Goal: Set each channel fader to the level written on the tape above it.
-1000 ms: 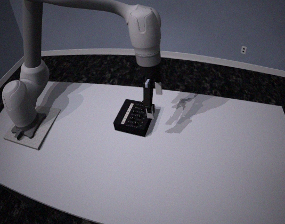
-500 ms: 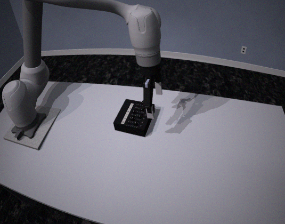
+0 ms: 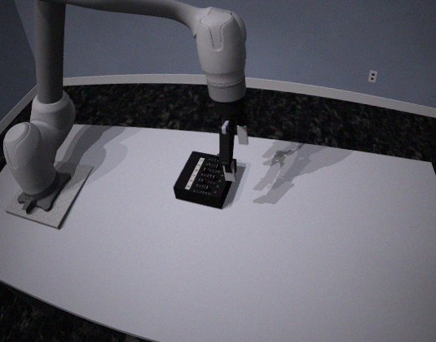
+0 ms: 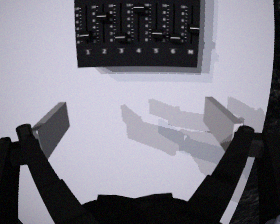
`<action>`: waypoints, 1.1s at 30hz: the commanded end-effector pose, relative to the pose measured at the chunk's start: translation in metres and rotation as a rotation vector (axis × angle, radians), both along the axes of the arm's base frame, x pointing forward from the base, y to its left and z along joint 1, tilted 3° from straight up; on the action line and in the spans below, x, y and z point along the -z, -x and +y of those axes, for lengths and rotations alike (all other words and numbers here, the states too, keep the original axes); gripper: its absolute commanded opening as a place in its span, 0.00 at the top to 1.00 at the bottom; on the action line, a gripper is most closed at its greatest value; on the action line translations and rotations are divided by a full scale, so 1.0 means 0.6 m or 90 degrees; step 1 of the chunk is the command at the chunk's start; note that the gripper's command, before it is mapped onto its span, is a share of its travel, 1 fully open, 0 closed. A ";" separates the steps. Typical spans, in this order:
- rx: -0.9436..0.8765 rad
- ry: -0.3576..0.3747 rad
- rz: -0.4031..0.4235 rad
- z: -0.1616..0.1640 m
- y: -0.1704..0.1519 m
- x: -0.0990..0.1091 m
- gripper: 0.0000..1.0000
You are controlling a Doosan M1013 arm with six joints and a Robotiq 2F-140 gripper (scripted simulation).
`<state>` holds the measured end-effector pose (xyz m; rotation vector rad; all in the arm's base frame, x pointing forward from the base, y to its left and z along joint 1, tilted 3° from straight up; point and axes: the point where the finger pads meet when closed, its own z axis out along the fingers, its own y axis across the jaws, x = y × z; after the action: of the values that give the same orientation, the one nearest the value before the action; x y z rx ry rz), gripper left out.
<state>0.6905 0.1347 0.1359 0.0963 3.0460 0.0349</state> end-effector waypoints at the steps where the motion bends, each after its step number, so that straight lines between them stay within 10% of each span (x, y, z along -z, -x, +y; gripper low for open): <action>1: 0.000 0.000 0.000 0.000 0.000 0.000 0.00; 20: -0.001 0.000 0.001 0.000 0.002 -0.001 0.00; 33: -0.052 -0.018 0.055 0.014 0.168 -0.089 0.00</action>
<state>0.5910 0.1431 0.1885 -0.0257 3.1345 0.0803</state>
